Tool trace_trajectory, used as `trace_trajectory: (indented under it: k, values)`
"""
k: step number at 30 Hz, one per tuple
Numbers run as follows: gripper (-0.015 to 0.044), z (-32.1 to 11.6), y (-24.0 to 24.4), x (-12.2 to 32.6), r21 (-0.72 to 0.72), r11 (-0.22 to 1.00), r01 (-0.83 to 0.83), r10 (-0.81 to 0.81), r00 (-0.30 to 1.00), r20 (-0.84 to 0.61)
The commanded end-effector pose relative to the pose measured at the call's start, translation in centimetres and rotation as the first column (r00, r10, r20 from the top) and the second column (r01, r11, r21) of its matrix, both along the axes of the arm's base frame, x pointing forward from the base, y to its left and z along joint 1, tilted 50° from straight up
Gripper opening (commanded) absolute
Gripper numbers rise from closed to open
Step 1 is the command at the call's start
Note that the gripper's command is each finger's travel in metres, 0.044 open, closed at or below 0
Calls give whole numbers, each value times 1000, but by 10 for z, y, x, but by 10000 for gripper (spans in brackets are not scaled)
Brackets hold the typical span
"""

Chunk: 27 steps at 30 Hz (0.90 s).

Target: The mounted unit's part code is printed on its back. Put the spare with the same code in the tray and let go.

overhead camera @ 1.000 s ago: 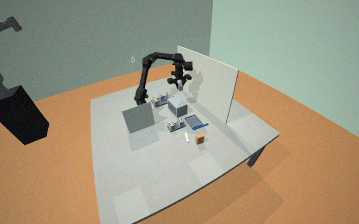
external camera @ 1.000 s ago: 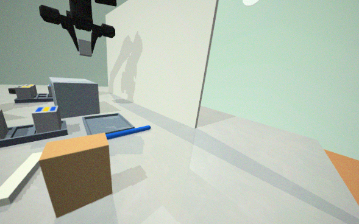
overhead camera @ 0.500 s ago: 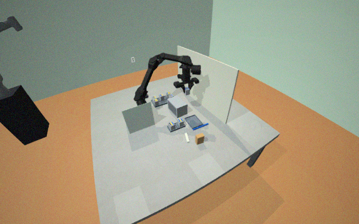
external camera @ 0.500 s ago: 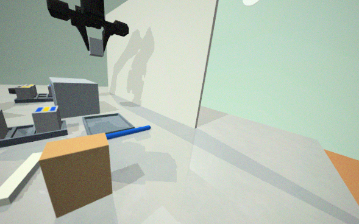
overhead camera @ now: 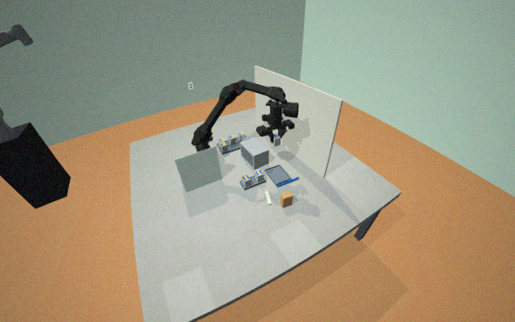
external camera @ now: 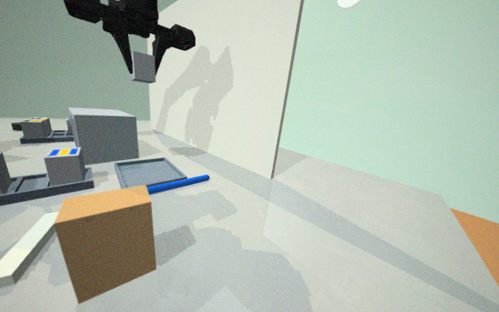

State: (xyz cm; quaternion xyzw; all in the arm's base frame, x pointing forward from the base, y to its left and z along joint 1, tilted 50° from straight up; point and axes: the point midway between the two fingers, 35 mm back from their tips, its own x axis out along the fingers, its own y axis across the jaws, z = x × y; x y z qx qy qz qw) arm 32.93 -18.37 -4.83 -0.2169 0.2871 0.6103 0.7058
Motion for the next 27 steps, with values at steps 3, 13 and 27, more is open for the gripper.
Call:
trace_trajectory:
  k: [3, 13, 27]
  values:
    - [0, -33, -17, -9, 3, 1000, -13, 13, 1000, 7]
    - [0, -51, -25, -14, 6, 1000, -17, 17, 1000, 12]
    - [0, -61, -16, -10, 5, 1000, -16, 16, 1000, 12]
